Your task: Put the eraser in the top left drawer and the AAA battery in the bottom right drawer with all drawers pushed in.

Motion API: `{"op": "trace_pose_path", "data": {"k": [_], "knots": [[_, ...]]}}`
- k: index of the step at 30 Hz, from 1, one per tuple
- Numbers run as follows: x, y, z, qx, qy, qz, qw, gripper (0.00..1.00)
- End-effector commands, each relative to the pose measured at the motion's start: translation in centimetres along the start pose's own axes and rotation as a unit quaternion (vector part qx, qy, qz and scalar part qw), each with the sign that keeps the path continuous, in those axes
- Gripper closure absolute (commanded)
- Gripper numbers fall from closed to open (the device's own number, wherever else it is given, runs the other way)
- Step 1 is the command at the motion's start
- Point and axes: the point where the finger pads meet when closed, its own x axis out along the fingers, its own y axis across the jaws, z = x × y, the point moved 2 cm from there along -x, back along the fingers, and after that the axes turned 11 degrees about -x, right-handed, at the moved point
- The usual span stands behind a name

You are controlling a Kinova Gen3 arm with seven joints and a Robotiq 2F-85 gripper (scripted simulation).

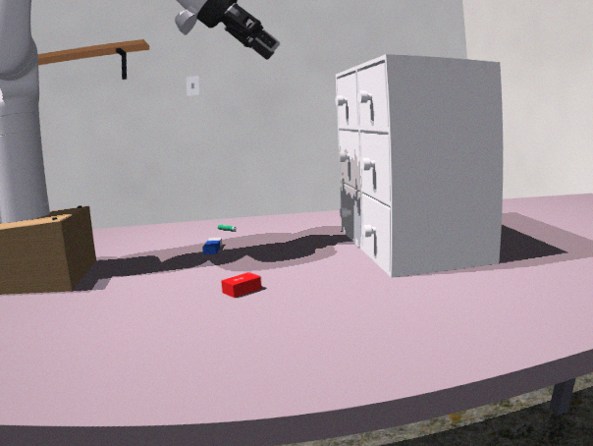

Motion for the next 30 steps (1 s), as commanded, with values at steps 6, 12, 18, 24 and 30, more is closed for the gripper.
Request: {"op": "trace_pose_path", "data": {"k": [6,12,18,24,30], "knots": [[0.1,-0.01,0.01,0.001,-0.004,0.0,1.0,0.0],[0.25,-0.11,-0.09,0.001,-0.008,-0.003,1.0,0.0],[0.34,-0.14,-0.13,0.0,-0.01,-0.004,1.0,0.0],[0.45,-0.16,-0.17,0.0,-0.014,-0.005,1.0,0.0],[0.55,-0.15,-0.18,0.0,-0.017,-0.005,1.0,0.0]]}}
